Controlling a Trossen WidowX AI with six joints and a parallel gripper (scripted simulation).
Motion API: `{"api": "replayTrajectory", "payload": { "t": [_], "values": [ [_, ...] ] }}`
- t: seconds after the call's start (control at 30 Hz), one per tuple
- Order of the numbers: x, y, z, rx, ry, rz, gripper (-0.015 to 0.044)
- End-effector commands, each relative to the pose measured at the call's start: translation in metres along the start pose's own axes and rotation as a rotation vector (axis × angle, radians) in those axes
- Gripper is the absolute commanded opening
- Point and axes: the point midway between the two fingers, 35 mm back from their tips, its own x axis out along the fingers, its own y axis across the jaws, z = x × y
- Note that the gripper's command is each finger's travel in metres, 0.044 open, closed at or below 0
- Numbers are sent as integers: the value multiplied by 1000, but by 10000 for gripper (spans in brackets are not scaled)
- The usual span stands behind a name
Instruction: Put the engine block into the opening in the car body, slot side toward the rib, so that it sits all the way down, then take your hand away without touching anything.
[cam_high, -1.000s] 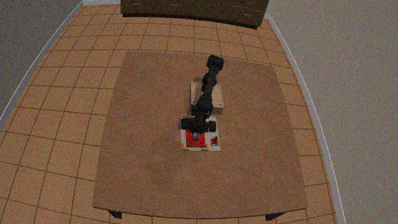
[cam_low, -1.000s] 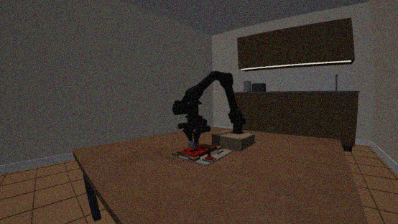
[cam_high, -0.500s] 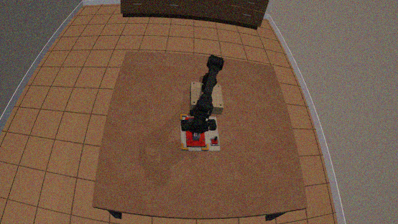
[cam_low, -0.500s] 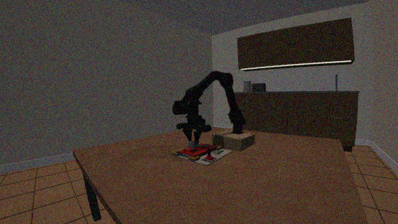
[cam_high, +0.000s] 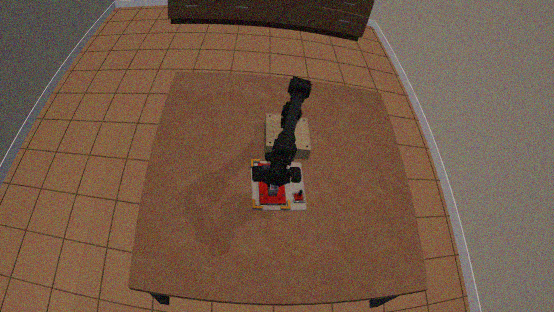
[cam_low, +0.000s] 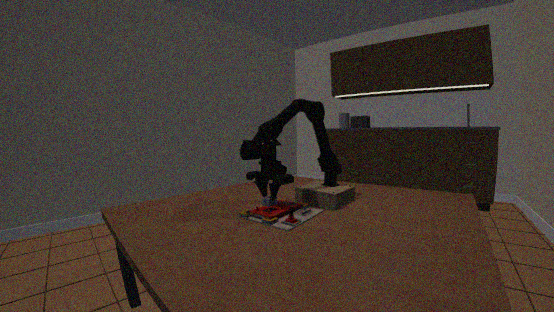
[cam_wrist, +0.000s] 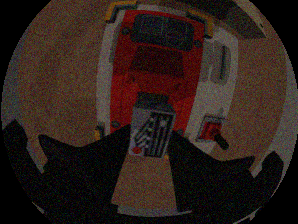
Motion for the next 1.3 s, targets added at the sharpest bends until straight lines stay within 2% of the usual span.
{"api": "replayTrajectory", "payload": {
  "t": [0.0, 0.3, 0.8, 1.27],
  "values": [
    [0, 1, 0, 119, 0, 7, 158],
    [0, 1, 0, 124, 0, 7, 158],
    [1, 1, 0, -149, -1, 7, 158],
    [3, 1, 0, 130, 0, 7, 158]
  ]
}}
